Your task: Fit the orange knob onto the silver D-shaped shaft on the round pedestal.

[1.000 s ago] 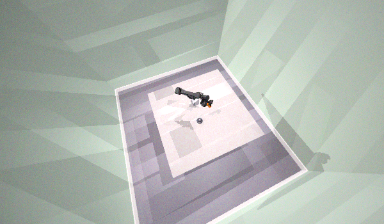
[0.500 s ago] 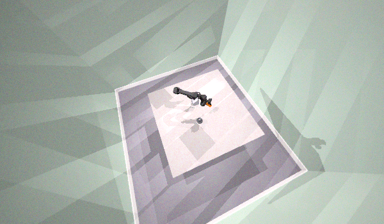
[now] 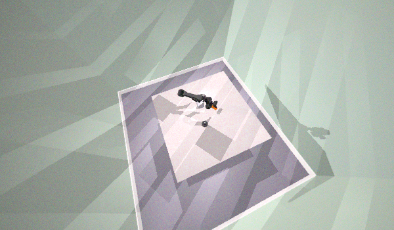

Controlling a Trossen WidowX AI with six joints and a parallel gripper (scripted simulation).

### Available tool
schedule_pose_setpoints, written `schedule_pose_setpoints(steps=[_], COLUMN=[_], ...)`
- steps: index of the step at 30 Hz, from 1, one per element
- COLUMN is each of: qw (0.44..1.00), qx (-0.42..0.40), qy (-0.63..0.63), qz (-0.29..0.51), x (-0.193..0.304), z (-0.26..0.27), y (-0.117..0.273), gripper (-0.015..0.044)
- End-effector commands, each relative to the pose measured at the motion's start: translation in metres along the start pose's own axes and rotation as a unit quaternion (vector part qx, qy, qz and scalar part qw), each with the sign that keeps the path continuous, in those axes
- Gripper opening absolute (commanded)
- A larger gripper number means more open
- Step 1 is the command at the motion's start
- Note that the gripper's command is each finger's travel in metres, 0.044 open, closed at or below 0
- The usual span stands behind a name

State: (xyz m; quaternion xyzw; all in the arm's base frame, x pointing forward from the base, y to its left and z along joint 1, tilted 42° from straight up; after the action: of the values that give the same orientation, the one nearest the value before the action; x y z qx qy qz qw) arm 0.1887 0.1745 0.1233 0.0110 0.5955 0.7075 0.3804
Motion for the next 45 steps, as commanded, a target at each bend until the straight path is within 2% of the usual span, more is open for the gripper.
schedule_pose_setpoints(steps=[1, 16, 45], qw=[1.0, 1.0, 0.965], qx=[-0.001, 0.004, 0.261], qy=[-0.002, -0.001, -0.004], qz=[-0.002, -0.003, -0.016], x=[0.0, -0.002, -0.002], z=[0.001, 0.003, 0.025], y=[0.0, -0.001, -0.059], gripper=[0.0, 0.0, 0.0])
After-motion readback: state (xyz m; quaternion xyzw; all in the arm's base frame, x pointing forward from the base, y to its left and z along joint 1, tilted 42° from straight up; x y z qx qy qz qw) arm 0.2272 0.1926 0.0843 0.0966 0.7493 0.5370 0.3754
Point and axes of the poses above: the point midway between the two fingers, 35 mm back from their tips, its own y axis back along the fingers, its own z axis across the jaws, x = y × z, the point moved 10 cm from there along y, back along the fingers, and after that the axes turned 3 degrees about -y, right-handed, at the moved point
